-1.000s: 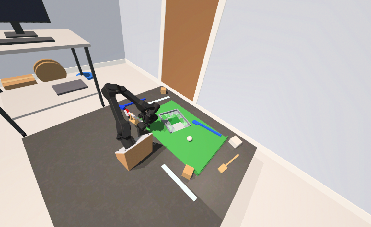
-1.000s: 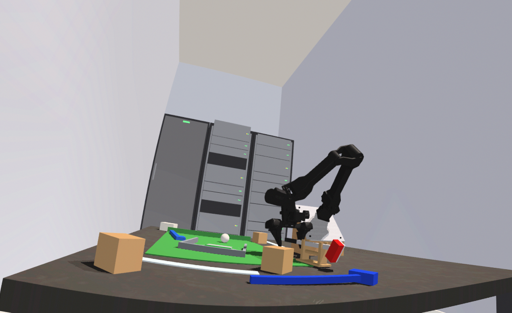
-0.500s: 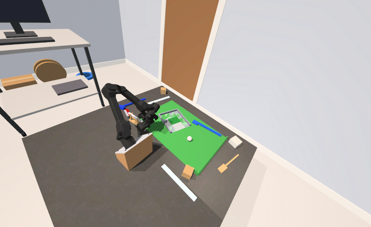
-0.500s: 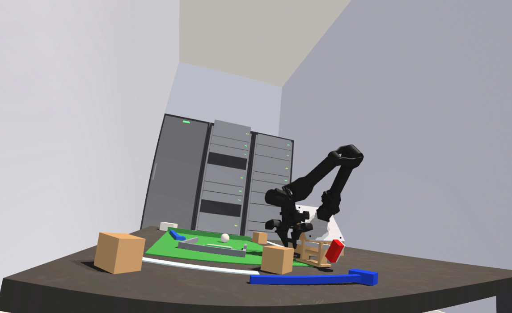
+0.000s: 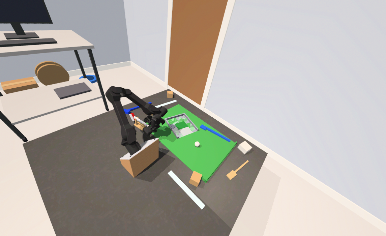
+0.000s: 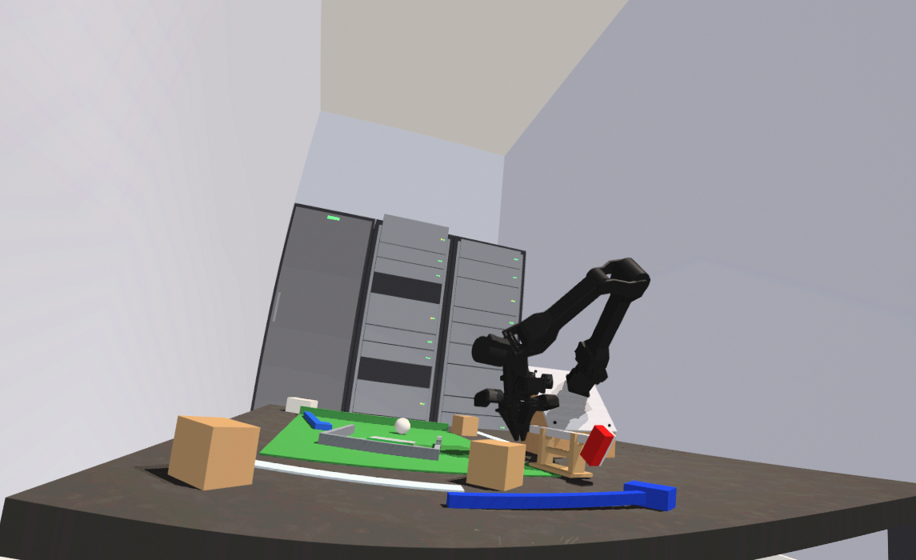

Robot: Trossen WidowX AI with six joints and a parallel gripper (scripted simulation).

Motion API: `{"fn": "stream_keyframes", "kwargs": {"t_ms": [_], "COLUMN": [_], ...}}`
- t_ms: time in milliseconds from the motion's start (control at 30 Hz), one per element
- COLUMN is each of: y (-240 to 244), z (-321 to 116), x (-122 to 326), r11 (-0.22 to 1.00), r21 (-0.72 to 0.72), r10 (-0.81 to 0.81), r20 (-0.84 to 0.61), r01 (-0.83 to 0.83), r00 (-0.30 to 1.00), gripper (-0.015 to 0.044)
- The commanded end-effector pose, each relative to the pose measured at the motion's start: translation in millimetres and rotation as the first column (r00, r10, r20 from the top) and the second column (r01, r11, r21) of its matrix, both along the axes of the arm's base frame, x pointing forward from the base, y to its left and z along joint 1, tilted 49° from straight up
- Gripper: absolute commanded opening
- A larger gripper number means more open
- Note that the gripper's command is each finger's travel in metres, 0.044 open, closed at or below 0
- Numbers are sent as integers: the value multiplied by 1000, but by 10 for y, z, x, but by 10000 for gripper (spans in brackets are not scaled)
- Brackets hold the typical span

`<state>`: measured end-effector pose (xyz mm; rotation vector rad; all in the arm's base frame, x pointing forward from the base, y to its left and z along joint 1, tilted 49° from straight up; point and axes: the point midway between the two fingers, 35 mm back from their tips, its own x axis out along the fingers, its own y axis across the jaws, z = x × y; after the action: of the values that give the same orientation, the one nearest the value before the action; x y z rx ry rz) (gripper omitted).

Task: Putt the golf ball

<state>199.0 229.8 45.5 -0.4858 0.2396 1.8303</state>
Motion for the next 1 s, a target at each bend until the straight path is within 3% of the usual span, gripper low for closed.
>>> {"fn": "stream_keyframes", "kwargs": {"t_ms": [0, 700, 967], "y": [-83, -645, -847], "z": [72, 618, 311], "x": [68, 165, 361], "r11": [1000, 1000, 986], "r21": [0, 12, -110], "r10": [-3, -3, -140], "r20": [12, 5, -150], "r01": [3, 3, 124], "r00": [1000, 1000, 979], "gripper": [0, 0, 0]}}
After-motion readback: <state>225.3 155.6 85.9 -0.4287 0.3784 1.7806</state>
